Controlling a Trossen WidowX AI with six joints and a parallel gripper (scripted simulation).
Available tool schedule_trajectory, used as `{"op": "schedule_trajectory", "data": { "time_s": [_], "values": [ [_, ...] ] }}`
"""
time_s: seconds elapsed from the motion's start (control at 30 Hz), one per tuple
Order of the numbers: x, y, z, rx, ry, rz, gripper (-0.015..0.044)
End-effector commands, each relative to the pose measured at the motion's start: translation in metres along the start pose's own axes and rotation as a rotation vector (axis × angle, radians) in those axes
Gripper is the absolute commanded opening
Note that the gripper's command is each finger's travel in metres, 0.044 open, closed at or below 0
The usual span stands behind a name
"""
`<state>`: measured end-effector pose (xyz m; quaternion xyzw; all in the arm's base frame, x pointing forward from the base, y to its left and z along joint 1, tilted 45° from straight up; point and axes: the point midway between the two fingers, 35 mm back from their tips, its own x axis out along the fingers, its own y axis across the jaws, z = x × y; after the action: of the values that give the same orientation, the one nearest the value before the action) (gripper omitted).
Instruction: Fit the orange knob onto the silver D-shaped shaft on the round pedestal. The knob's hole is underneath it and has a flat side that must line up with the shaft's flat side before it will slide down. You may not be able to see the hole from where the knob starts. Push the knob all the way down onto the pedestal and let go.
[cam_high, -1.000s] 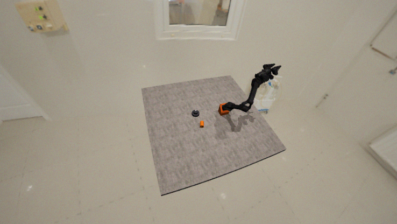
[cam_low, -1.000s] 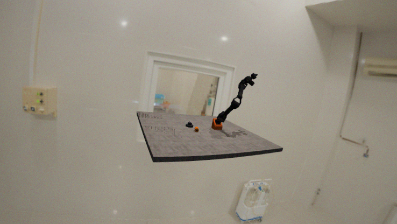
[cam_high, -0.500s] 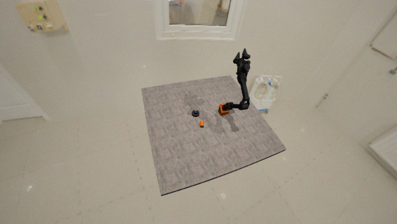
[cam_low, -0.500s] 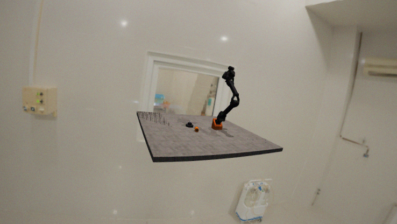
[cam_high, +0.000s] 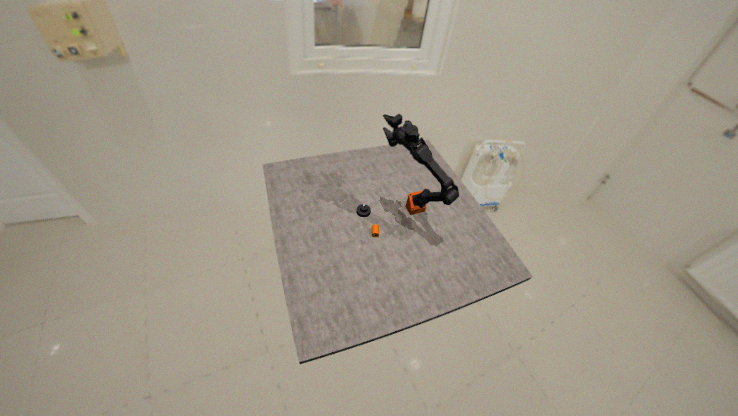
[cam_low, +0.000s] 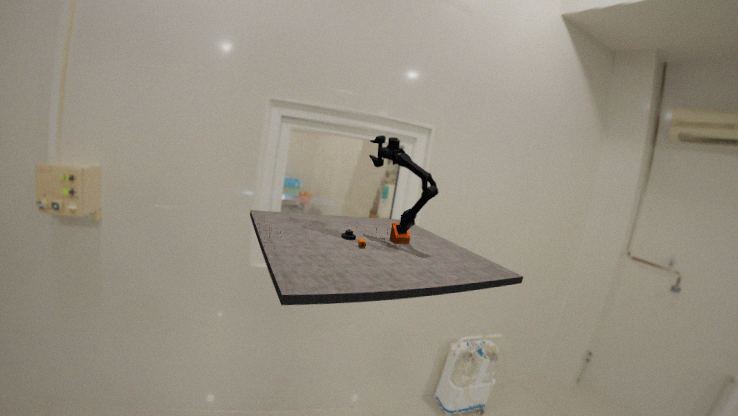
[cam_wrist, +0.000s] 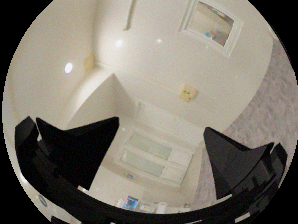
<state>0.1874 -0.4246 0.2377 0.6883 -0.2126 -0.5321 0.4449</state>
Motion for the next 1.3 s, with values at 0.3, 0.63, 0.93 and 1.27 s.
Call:
{"op": "schedule_trajectory", "data": {
  "time_s": [0.3, 0.63, 0.93, 1.27],
  "values": [
    [-0.041, -0.161, -0.199, -0.232, 0.580, -0.579, 0.0440],
    [-0.184, -0.296, -0.284, -0.356, 0.891, -1.248, 0.0440],
    [-0.235, -0.327, -0.284, -0.387, 0.913, -1.461, 0.0440],
    [-0.240, -0.351, -0.292, -0.386, 0.914, -1.461, 0.0440]
  ]
}}
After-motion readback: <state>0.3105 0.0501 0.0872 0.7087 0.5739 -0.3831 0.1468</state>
